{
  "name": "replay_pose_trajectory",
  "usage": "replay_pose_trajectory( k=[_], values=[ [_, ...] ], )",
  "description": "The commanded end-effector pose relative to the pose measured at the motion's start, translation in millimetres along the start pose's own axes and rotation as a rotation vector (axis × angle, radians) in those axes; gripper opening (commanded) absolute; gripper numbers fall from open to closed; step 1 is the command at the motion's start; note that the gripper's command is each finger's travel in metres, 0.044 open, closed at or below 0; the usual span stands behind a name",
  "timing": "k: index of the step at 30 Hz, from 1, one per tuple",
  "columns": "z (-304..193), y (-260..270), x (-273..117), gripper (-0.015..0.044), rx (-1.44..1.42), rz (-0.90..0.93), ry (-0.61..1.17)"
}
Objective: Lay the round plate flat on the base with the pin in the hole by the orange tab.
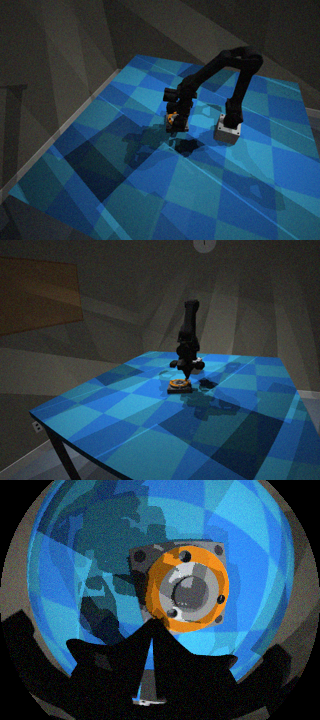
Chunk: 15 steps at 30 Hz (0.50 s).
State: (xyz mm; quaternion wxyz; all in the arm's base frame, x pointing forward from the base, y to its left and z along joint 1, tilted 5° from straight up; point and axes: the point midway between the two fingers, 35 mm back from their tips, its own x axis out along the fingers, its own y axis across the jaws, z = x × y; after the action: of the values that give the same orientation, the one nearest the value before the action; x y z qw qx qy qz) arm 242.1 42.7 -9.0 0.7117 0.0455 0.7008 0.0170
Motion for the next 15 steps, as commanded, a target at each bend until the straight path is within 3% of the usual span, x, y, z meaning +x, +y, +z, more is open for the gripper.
replay_pose_trajectory(
  k=[1, 15],
  values=[
    [-7.6, -4.0, 3.2, 0.0, 0.001, -0.01, 0.022],
    [-11.7, -10.1, 3.1, 0.0, 0.001, -0.011, 0.022]
  ],
)
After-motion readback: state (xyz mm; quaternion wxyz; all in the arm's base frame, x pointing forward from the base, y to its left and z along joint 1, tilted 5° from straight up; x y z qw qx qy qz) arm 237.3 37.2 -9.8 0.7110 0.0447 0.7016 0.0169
